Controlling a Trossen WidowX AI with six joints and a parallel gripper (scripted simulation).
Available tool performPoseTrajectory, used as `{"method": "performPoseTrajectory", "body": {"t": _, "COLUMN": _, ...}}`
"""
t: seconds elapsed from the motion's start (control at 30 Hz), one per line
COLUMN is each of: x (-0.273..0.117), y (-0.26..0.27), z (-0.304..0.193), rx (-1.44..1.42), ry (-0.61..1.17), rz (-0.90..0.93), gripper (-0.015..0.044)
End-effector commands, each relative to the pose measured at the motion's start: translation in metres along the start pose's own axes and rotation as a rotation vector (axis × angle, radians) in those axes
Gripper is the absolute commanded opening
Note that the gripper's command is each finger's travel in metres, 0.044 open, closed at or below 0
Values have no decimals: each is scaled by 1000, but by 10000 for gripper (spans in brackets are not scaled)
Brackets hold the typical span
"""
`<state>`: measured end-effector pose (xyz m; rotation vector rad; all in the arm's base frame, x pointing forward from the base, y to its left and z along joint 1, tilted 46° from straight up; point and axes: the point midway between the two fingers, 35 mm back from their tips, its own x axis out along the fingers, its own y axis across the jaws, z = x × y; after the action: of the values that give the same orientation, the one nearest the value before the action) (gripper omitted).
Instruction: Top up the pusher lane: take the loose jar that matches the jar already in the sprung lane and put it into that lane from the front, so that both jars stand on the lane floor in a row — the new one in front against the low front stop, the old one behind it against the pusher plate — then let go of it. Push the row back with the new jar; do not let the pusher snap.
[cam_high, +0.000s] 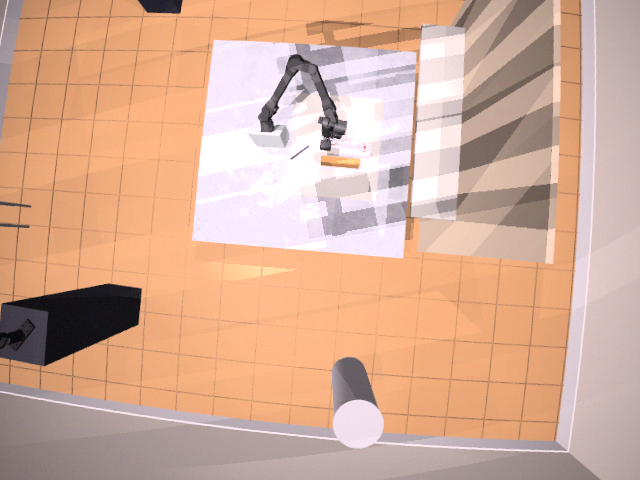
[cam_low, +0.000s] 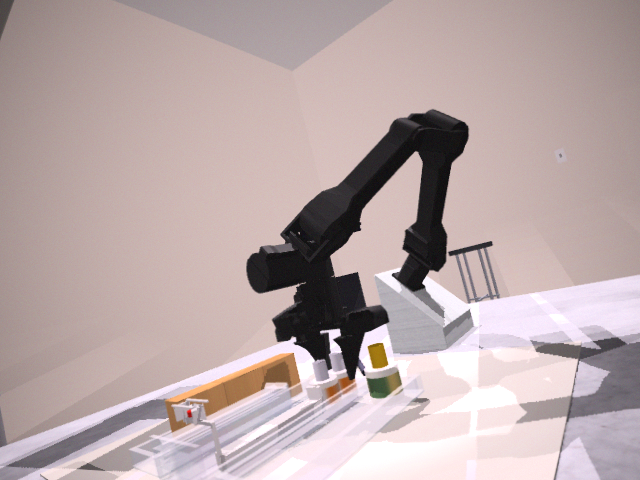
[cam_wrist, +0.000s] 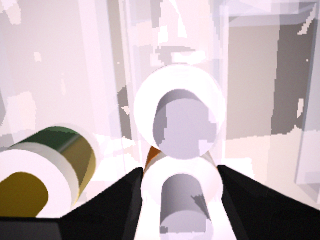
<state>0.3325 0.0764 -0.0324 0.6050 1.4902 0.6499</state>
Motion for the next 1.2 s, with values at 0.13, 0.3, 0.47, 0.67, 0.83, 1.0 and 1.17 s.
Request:
{"method": "performPoseTrajectory", "body": {"t": 0.13, "x": 1, "y": 1, "z": 0, "rx": -5, "ry": -5, "rz": 5, "gripper": 0}}
{"method": "performPoseTrajectory", "body": {"t": 0.3, "x": 1, "y": 1, "z": -1, "rx": -5, "ry": -5, "rz": 5, "gripper": 0}}
{"method": "performPoseTrajectory", "body": {"t": 0.47, "x": 1, "y": 1, "z": -2, "rx": -5, "ry": -5, "rz": 5, "gripper": 0}}
{"method": "performPoseTrajectory", "body": {"t": 0.67, "x": 1, "y": 1, "z": -3, "rx": -5, "ry": -5, "rz": 5, "gripper": 0}}
{"method": "performPoseTrajectory", "body": {"t": 0.83, "x": 1, "y": 1, "z": -4, "rx": -5, "ry": -5, "rz": 5, "gripper": 0}}
{"method": "performPoseTrajectory", "body": {"t": 1.0, "x": 1, "y": 1, "z": -5, "rx": -5, "ry": -5, "rz": 5, "gripper": 0}}
{"method": "performPoseTrajectory", "body": {"t": 1.17, "x": 0, "y": 0, "z": -5, "rx": -5, "ry": -5, "rz": 5, "gripper": 0}}
